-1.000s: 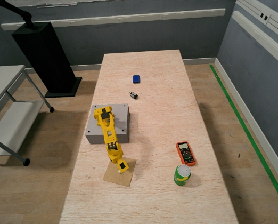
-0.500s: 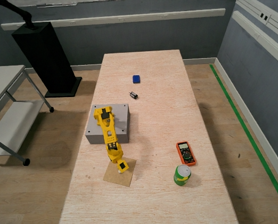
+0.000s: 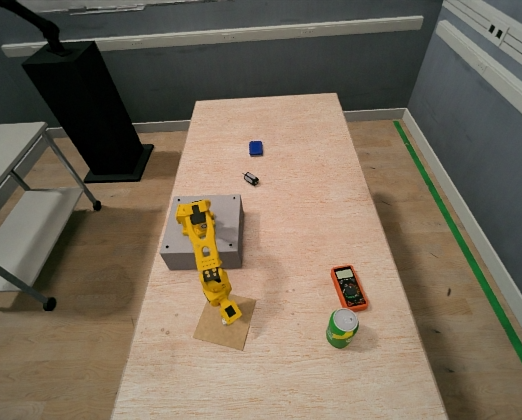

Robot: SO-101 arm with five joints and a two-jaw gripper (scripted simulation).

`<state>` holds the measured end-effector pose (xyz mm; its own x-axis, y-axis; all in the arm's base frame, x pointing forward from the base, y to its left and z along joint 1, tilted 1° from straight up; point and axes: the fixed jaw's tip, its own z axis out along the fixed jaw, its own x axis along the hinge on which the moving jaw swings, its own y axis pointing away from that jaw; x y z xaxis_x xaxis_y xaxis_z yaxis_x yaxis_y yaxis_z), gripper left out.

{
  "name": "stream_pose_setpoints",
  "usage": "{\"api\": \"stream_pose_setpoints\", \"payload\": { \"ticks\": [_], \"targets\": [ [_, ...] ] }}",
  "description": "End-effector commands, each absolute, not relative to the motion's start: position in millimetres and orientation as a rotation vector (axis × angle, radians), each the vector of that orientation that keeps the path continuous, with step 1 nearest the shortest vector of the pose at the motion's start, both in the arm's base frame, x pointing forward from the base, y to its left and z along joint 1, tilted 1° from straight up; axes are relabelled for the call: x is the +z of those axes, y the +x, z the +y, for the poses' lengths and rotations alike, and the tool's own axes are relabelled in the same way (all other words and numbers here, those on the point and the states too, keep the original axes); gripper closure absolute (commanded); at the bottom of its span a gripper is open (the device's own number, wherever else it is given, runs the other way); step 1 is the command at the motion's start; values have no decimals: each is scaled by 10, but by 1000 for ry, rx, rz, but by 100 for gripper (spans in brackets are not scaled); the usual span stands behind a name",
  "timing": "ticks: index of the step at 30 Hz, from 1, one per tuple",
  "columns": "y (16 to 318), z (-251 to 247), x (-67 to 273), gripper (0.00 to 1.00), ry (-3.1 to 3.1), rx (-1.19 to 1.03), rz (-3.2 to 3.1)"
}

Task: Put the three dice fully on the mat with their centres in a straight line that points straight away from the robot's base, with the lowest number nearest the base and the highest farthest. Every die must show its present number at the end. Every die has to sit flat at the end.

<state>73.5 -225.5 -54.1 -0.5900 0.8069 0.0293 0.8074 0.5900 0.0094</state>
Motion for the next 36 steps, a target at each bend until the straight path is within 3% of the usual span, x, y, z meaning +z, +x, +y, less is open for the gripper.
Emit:
{"api": "stream_pose_setpoints", "payload": {
  "ticks": [1,36],
  "targets": [
    [721,-2271,-578,100,-1428,-32,-2777],
    [722,-2268,-705,100,-1428,-32,-2777]
  ]
}}
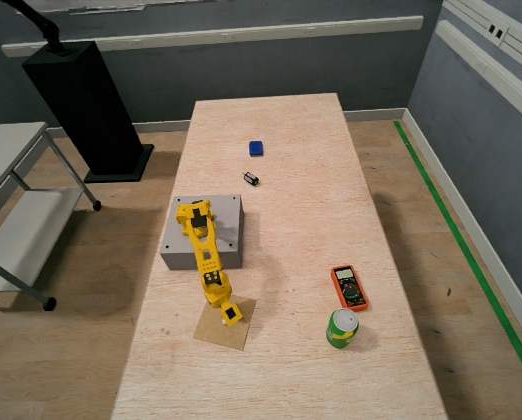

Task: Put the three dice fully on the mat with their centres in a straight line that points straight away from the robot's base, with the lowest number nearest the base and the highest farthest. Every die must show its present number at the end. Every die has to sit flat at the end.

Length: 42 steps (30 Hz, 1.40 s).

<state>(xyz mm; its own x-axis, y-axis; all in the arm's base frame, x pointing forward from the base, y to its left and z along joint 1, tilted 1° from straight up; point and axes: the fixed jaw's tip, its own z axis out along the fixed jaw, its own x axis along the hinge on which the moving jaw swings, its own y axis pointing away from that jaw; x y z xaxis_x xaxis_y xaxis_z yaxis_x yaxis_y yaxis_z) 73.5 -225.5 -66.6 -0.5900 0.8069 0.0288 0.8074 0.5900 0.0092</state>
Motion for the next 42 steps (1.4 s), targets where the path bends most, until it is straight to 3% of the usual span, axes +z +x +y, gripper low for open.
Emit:
{"api": "stream_pose_setpoints", "payload": {
  "ticks": [1,42],
  "targets": [
    [722,-2267,-712,100,-1428,-32,-2777],
    [723,-2263,-867,100,-1428,-32,-2777]
  ]
}}
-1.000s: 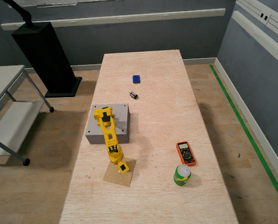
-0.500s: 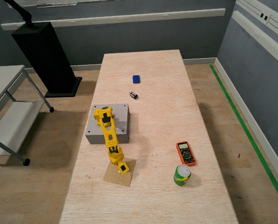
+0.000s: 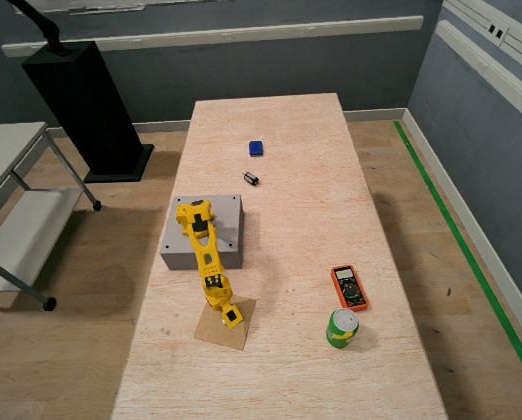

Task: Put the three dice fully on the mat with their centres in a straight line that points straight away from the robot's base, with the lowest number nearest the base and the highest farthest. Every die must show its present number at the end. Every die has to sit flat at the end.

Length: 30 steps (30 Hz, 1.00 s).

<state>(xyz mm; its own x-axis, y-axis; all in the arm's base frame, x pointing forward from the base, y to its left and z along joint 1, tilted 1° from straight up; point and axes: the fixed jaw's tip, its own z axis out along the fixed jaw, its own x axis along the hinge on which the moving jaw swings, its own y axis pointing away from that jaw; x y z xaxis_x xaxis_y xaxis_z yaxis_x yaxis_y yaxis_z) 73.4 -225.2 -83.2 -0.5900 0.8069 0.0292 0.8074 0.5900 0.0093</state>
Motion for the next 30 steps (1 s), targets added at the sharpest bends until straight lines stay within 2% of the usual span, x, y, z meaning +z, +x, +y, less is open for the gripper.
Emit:
{"api": "stream_pose_setpoints", "payload": {
  "ticks": [1,30],
  "targets": [
    [723,-2263,-867,100,-1428,-32,-2777],
    [724,-2262,-901,100,-1428,-32,-2777]
  ]
}}
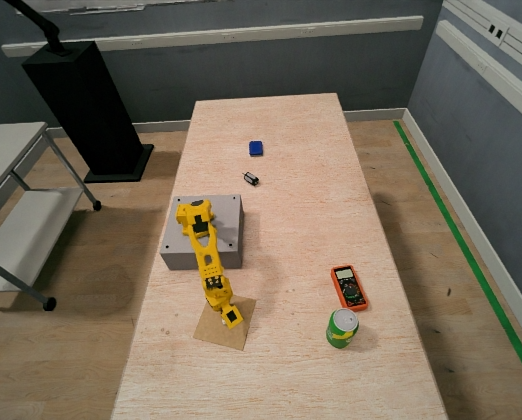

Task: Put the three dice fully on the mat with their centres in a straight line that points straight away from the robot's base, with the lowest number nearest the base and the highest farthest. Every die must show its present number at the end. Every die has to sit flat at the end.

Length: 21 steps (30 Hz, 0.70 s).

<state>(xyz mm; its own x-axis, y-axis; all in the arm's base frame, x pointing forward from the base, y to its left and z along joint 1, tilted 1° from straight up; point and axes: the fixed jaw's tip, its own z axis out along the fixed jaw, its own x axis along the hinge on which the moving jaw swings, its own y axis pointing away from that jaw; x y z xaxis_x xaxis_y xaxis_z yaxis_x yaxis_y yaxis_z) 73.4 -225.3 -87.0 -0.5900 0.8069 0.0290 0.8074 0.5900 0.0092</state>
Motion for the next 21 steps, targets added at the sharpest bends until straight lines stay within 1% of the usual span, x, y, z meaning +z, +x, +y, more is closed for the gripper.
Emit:
{"api": "stream_pose_setpoints", "payload": {
  "ticks": [1,10,18,21],
  "targets": [
    [724,-2262,-901,100,-1428,-32,-2777],
    [724,-2262,-902,100,-1428,-32,-2777],
    [724,-2262,-902,93,-1428,-32,-2777],
    [724,-2262,-902,92,-1428,-32,-2777]
  ]
}}
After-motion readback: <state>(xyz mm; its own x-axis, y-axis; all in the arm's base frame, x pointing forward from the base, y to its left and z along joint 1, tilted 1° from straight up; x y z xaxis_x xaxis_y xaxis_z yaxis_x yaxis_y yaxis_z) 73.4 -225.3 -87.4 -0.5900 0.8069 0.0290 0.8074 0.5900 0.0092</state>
